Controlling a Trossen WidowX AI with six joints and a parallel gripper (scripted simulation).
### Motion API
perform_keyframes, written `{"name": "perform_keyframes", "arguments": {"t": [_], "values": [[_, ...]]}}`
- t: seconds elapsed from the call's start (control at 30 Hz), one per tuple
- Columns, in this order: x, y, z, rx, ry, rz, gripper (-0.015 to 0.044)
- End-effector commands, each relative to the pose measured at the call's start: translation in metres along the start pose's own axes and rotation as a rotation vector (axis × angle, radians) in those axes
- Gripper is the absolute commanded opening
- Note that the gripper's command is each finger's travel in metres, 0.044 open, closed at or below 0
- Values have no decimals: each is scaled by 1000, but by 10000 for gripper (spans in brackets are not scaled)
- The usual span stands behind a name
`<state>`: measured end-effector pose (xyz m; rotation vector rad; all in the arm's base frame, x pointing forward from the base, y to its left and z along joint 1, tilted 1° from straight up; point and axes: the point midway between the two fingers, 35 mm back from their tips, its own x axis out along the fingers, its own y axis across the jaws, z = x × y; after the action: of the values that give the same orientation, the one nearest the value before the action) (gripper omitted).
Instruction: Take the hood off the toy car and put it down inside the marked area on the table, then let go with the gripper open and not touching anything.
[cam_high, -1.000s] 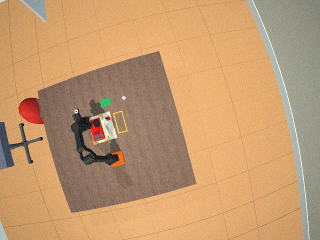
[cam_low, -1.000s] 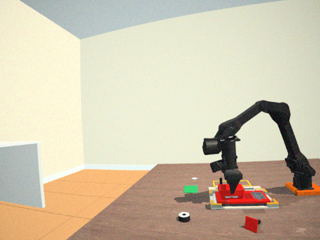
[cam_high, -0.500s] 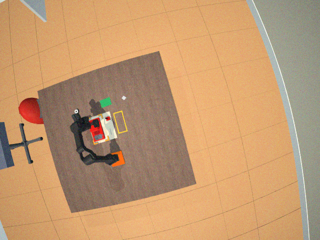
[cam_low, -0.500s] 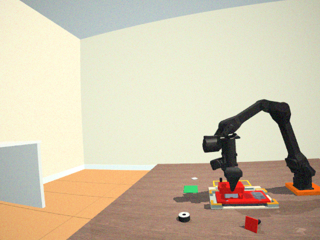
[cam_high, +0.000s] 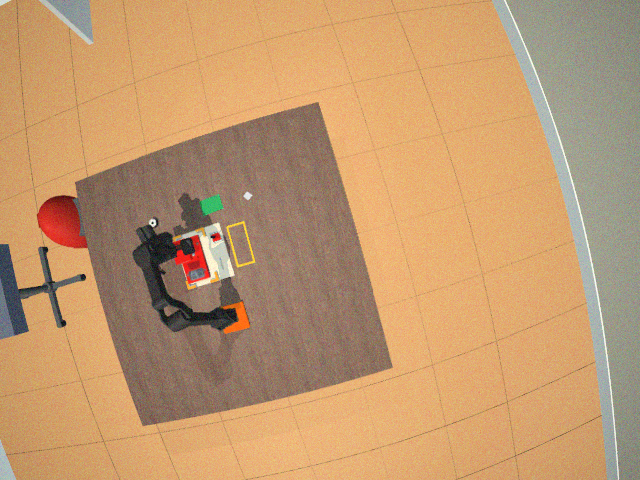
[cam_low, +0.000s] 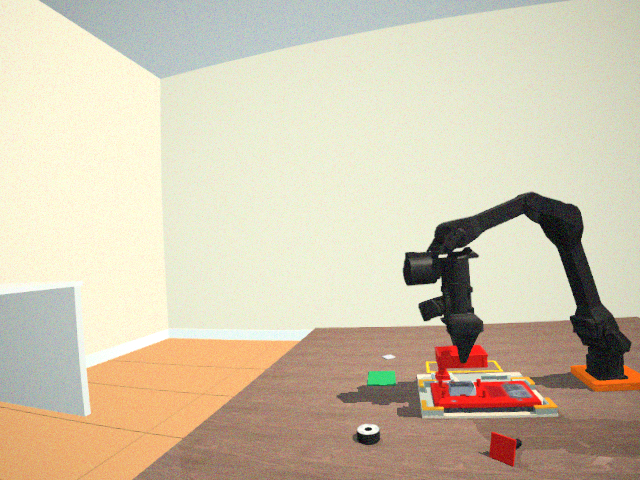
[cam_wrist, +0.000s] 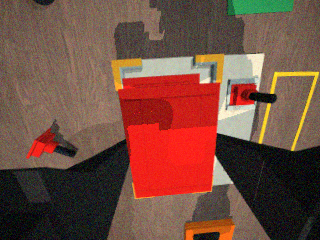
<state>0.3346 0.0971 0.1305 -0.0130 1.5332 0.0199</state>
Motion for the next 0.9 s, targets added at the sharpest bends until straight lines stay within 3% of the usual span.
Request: {"name": "perform_keyframes", "arguments": {"t": [0.0,0.87], "values": [[-10,0,-1,0,-10,3,0],[-6,-118,1,0,-6,-9,0]]}}
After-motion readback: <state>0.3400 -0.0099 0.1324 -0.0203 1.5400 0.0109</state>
